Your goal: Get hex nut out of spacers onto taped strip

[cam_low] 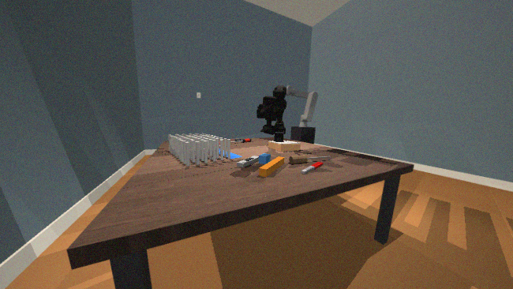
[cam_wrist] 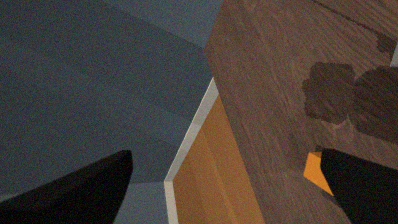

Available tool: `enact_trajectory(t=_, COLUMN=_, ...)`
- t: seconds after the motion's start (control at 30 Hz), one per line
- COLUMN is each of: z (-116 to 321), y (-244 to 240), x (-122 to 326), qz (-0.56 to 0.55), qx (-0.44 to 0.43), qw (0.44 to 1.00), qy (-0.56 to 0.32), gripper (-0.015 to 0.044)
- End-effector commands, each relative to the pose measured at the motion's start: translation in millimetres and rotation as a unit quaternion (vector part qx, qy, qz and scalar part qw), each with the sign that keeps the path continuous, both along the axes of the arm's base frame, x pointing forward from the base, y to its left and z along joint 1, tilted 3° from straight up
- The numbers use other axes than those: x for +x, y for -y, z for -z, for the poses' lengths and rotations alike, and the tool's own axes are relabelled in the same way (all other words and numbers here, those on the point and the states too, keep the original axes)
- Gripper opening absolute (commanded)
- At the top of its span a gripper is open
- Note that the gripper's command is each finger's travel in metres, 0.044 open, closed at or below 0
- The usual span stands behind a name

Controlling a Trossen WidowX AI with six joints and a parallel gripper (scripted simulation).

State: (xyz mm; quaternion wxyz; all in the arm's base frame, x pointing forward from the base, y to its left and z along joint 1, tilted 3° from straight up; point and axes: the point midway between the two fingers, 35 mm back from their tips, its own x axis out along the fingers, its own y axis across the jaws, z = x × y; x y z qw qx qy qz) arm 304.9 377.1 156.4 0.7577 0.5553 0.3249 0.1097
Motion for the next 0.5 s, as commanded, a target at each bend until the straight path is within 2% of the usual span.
enact_trajectory(t=0.0, z=1, y=52, x=37, qz=0.008, qx=-0.060, qw=0.998, qy=0.035, gripper=0.0440)
enact_trajectory(t=0.23, z=19, y=167, x=90, qz=0.010, qx=-0.190, qw=0.979, qy=0.079, gripper=0.0440)
enact_trajectory(t=0.47, z=31, y=270, x=106, qz=-0.008, qx=-0.325, qw=0.937, qy=0.124, gripper=0.0440)
